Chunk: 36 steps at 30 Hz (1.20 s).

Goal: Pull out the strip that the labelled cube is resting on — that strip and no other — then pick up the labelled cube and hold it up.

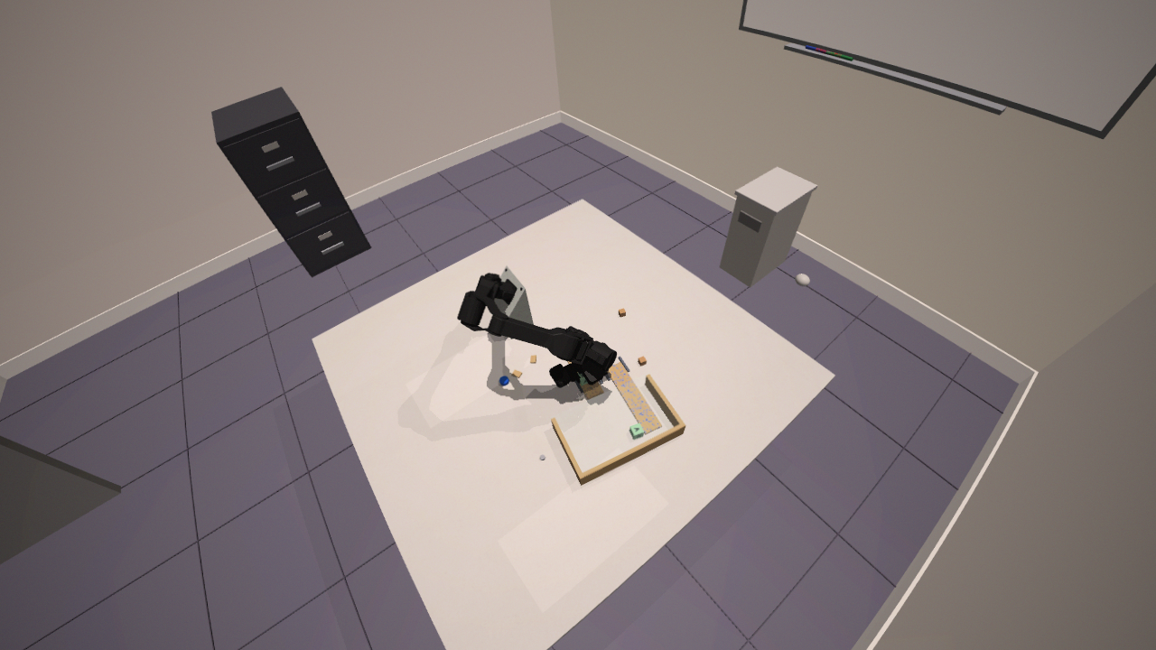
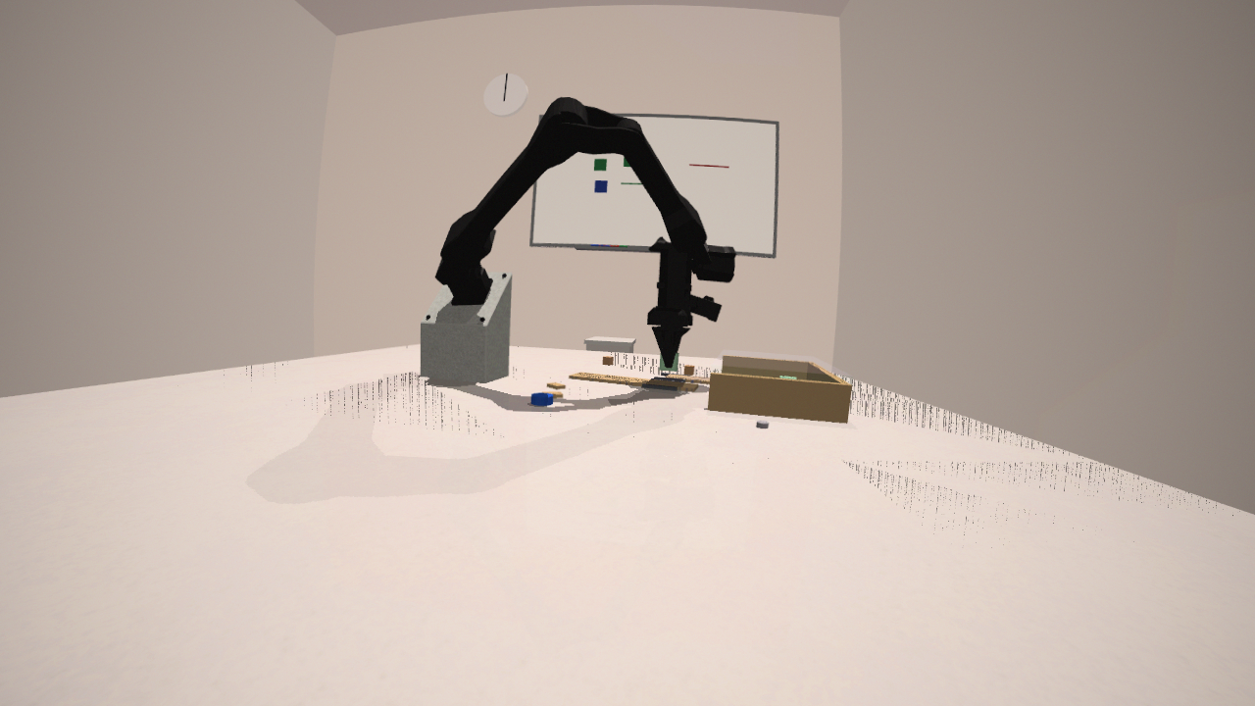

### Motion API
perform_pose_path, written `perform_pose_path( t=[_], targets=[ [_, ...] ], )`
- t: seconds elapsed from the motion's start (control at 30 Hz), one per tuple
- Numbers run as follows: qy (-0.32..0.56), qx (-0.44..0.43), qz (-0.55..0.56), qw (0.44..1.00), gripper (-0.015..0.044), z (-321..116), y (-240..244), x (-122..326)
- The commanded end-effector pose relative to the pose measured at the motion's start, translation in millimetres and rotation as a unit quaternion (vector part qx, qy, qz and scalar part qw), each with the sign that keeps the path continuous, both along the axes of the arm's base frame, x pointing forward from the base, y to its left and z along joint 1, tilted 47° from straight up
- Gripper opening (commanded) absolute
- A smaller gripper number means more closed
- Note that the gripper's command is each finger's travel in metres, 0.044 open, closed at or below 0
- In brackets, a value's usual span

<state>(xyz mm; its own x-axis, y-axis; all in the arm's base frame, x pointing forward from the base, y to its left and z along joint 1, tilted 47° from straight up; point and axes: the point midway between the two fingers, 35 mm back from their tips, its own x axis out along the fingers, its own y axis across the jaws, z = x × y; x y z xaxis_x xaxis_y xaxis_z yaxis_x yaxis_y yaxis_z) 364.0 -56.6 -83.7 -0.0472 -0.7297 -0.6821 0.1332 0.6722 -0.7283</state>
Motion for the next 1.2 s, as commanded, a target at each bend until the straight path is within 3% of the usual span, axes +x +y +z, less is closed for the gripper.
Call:
perform_pose_path(
  t=[0.0, 0.6, 1.17],
  targets=[
    [0.0, 0.002, 0.001, 1.0, 0.0, 8.5, 7.6, -13.7],
    [0.002, 0.001, 0.001, 1.0, 0.0, 15.6, 11.5, -64.0],
    [0.002, 0.002, 0.001, 1.0, 0.0, 40.1, 38.2, -62.6]
  ],
)
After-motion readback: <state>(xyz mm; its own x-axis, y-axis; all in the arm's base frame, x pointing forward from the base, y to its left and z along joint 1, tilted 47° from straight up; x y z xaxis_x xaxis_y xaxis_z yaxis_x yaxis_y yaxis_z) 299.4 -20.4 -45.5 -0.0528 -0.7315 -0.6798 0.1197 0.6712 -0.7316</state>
